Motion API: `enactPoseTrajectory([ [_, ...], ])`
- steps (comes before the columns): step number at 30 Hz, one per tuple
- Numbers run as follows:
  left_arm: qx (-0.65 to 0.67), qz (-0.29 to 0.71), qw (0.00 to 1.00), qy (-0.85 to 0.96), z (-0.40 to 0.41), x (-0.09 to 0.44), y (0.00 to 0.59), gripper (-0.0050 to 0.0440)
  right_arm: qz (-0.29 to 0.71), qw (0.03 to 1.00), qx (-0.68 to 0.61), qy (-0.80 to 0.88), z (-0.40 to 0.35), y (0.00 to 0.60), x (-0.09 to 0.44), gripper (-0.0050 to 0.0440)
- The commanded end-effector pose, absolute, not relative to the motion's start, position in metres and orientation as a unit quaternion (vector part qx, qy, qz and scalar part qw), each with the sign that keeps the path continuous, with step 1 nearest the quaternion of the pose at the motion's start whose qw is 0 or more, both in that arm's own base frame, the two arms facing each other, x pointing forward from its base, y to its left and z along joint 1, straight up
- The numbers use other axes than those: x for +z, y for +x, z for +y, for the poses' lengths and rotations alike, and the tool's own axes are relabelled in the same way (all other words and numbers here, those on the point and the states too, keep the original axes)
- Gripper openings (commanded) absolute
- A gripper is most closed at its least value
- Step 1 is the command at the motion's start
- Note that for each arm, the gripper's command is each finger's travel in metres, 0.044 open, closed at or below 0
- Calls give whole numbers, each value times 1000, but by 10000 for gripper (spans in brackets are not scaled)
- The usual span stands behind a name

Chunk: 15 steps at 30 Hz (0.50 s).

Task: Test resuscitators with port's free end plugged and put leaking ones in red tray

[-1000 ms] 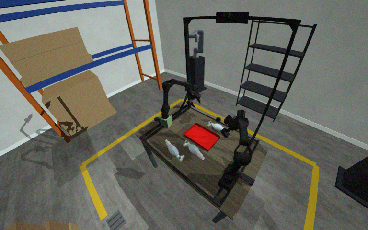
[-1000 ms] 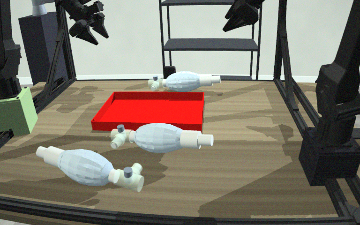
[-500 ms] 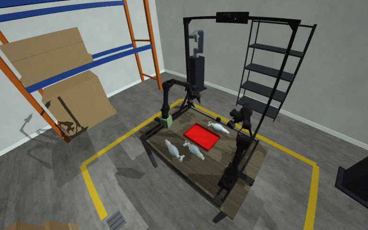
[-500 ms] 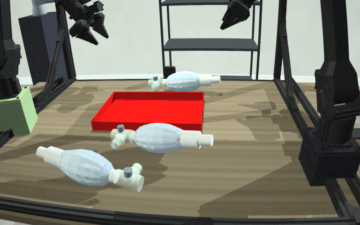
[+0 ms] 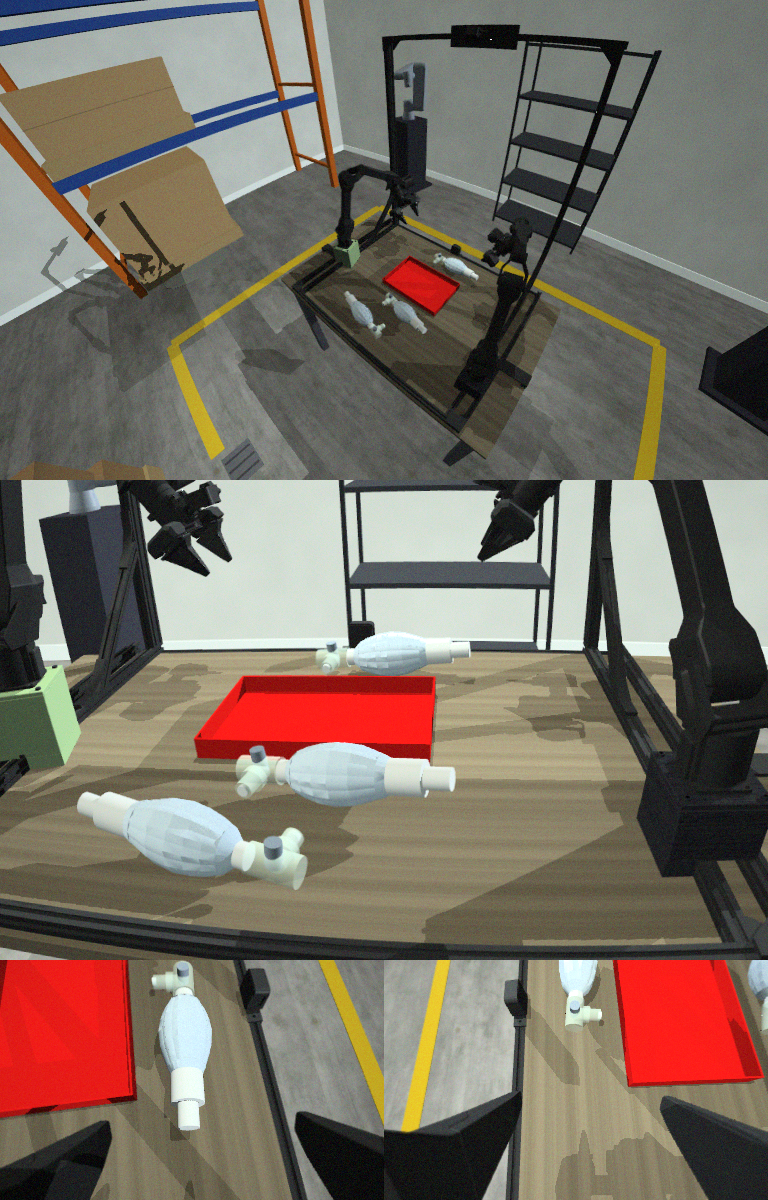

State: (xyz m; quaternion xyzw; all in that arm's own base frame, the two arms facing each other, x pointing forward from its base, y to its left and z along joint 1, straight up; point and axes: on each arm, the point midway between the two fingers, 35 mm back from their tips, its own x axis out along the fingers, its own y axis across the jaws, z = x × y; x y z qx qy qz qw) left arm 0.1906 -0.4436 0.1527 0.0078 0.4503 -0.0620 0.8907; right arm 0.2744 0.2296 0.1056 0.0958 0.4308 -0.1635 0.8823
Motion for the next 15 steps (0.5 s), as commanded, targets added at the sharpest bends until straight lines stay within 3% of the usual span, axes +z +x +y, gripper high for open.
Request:
enactPoseTrajectory([
  [1,-56,451,891,15,-456,139,188,440,431,882,-164,95,229,274,106,440],
  [10,-53,450,891,17,-465,132,186,440,431,882,-164,95,229,274,106,440],
  [15,-54,452,890,21,-462,132,185,440,442,875,-171,96,236,333,101,440],
])
